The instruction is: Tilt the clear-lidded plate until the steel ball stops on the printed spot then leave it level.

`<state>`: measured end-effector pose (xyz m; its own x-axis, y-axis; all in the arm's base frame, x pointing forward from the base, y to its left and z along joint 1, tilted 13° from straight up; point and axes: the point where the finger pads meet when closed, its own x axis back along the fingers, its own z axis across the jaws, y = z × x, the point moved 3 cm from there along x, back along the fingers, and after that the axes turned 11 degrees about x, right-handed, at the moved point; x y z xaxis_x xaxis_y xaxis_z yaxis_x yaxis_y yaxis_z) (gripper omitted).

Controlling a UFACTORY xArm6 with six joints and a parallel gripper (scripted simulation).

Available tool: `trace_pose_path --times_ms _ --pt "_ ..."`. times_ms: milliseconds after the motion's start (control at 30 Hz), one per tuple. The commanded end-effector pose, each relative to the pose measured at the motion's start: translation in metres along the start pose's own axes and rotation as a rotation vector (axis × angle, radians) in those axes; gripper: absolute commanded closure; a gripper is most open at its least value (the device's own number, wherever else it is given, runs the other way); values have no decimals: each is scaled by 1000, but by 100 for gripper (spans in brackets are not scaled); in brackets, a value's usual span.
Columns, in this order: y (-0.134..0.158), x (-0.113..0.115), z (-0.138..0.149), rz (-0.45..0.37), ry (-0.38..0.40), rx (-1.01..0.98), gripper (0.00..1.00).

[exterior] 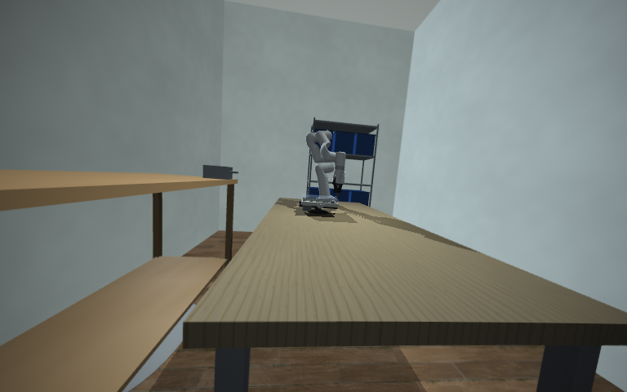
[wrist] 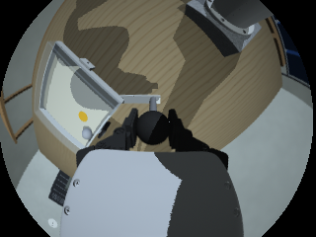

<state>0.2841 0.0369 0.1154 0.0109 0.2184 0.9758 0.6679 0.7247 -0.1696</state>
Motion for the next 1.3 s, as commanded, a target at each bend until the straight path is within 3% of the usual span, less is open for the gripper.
trace_pose_path --times_ms 0,1267 --pt "2 1 -1 -3 -2 0 100" --pt "0 -1 0 -3 -2 0 100"
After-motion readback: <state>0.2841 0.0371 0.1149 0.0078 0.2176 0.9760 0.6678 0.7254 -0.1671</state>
